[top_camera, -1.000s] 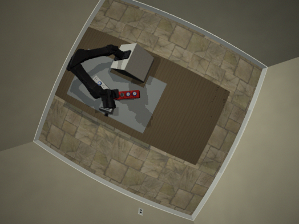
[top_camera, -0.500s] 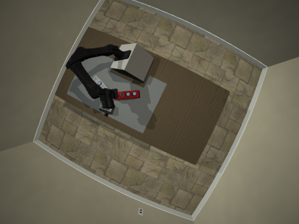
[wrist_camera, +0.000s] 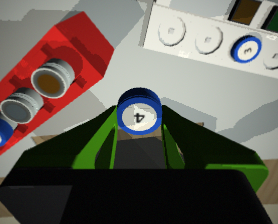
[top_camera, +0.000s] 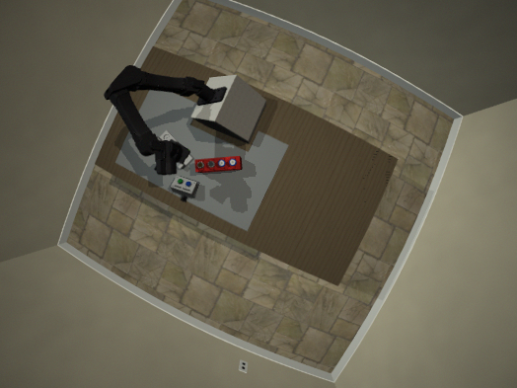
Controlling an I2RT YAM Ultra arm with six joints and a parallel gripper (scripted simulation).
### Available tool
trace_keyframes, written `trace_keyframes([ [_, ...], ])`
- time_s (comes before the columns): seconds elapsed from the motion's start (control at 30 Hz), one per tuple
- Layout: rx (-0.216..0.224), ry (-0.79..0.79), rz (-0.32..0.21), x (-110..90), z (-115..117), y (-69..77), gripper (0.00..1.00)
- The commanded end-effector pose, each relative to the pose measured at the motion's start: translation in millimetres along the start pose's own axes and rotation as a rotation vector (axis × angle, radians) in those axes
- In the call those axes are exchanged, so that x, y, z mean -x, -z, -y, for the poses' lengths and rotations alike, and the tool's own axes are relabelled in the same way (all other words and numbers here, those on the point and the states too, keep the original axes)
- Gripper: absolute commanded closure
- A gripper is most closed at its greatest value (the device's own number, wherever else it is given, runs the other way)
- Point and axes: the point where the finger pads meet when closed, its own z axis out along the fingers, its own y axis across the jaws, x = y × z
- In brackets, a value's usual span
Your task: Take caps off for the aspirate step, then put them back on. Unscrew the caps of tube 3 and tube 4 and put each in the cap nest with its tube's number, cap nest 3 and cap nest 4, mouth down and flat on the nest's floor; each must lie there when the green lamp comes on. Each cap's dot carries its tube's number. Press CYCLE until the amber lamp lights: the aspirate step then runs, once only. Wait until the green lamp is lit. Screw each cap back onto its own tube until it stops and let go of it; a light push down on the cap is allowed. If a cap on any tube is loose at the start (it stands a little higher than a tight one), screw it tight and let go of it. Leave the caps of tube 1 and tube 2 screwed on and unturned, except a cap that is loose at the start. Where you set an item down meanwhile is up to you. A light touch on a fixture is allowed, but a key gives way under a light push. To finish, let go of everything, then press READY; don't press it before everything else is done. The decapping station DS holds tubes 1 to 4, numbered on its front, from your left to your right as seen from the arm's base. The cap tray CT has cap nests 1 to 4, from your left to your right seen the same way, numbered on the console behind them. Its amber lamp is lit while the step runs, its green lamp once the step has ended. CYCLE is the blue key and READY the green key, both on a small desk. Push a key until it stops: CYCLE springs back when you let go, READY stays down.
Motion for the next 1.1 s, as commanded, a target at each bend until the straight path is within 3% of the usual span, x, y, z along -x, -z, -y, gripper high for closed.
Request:
trace_keyframes([
  [0.0,-0.002,-0.22,0.017,1,17,3.2,1.0],
  [0.07,-0.003,-0.22,0.017,0,34,3.3,1.0],
  [0.13,-0.003,-0.22,0.017,0,34,3.3,1.0],
  [0.63,-0.005,-0.221,0.017,-5,159,3.8,1.0],
  [0.7,-0.005,-0.221,0.017,-5,159,3.8,1.0],
  [0.83,-0.006,-0.221,0.017,-7,192,4.1,1.0],
  [1.07,-0.006,-0.221,0.017,-7,192,-0.9,1.0],
])
